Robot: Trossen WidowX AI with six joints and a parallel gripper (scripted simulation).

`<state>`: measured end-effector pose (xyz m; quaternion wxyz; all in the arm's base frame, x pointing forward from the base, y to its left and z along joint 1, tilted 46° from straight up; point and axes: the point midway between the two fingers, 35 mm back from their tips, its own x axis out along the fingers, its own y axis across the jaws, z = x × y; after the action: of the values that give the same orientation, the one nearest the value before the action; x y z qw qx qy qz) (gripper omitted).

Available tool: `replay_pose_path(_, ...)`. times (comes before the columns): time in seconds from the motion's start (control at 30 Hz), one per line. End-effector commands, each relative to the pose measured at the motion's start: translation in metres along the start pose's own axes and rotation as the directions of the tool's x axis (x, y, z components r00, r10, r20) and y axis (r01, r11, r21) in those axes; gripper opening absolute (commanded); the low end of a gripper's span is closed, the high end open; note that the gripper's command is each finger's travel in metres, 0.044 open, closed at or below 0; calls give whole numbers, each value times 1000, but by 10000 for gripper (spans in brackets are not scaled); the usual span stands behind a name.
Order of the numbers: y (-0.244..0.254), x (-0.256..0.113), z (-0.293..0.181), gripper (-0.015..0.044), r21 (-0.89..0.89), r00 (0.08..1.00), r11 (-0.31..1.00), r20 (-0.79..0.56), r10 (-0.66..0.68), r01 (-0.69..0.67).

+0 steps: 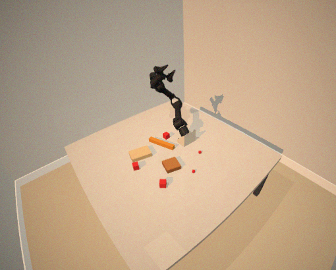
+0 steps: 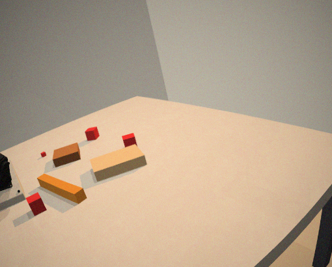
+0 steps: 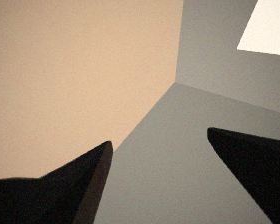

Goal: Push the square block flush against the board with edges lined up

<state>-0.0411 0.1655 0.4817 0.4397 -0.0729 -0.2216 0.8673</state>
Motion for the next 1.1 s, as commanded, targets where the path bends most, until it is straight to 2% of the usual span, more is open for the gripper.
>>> replay_pose_path(0.0, 0, 0, 0, 374, 0, 1000, 1000, 0, 0, 0)
replay_pose_path(0.1, -4, 0, -2, 295, 21, 1000, 1000, 0, -9, 9)
replay_pose_path(0.47, -60, 5, -47, 6, 338, 988, 929, -36, -149, 152)
replay_pose_path(0.73, -86, 6, -79, 0, 513, 971, 825, -89, -222, 236)
replay_pose_path(1.07, -120, 5, -135, 0, 701, 930, 616, -208, -304, 358)
